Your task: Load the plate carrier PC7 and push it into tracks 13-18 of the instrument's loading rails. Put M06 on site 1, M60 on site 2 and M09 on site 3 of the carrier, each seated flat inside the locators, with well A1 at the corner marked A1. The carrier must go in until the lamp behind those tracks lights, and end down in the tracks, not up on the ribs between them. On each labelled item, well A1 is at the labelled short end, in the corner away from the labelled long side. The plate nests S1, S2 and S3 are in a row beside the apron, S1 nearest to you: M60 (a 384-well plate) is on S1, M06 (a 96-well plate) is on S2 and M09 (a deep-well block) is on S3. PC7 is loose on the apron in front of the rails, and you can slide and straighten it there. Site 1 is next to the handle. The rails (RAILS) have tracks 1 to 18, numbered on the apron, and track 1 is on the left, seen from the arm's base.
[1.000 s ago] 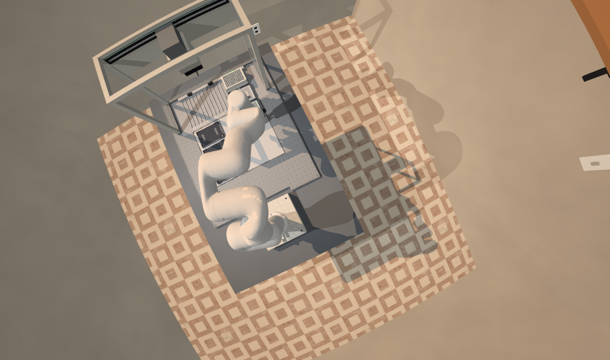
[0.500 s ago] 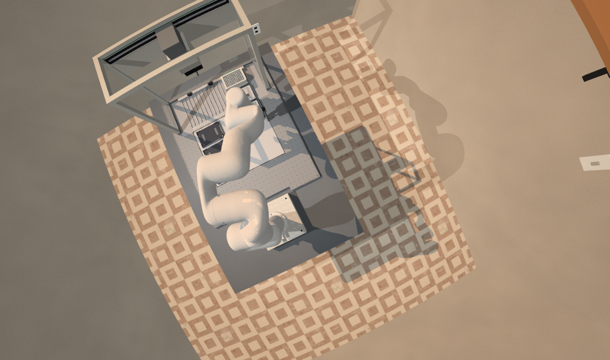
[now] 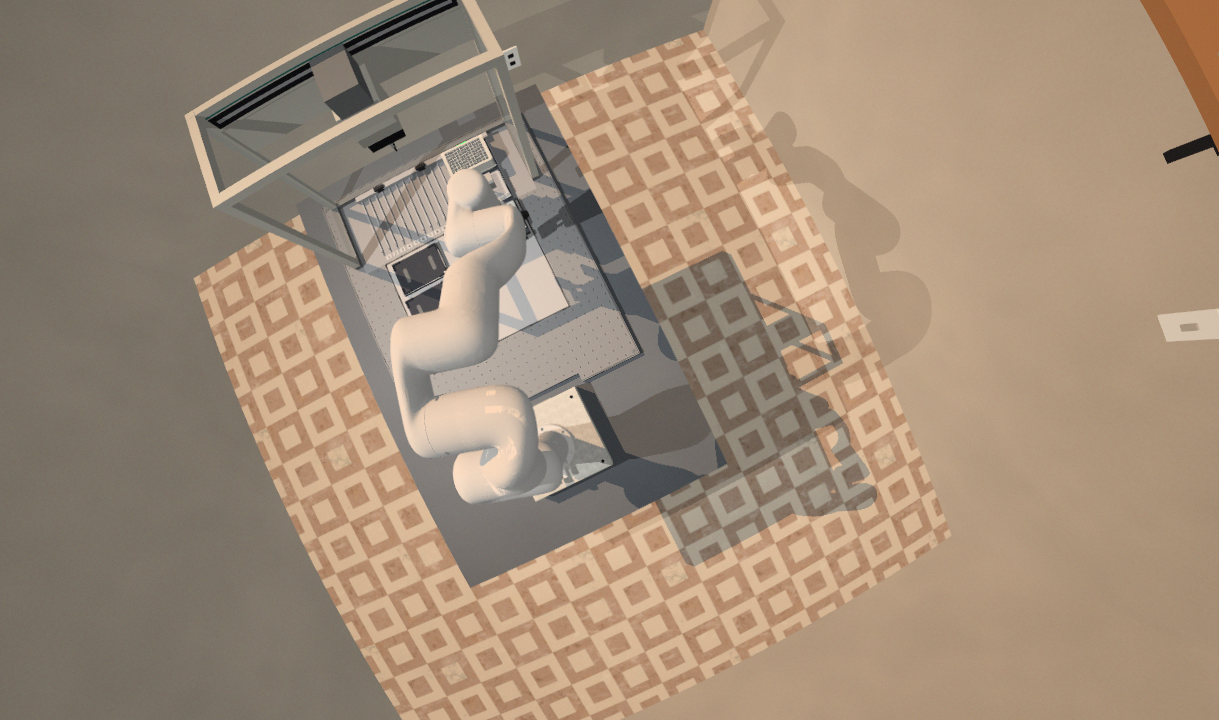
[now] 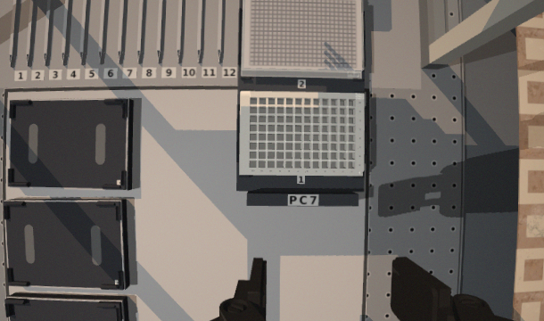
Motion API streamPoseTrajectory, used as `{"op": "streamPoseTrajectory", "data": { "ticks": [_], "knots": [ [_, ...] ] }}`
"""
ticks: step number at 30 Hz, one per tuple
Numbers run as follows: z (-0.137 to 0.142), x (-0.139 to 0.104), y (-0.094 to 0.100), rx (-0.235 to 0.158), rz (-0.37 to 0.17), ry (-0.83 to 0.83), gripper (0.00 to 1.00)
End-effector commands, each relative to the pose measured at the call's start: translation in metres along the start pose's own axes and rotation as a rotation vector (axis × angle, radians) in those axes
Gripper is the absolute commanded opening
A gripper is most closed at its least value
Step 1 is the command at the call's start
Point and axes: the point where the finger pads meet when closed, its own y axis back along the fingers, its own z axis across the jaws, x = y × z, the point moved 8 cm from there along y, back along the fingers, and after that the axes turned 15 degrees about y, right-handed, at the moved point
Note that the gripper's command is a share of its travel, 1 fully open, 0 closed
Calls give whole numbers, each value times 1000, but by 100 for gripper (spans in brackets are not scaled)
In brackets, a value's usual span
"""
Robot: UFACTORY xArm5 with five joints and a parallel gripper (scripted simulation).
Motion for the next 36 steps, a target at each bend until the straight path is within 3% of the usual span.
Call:
{"op": "streamPoseTrajectory", "data": {
  "ticks": [1, 14, 36],
  "knots": [
    [1, 1, 9, 3, 8, 0, 81],
    [1, 1, 27, 3, 8, 0, 81],
    [1, 1, 28, 3, 8, 0, 81]
  ]
}}
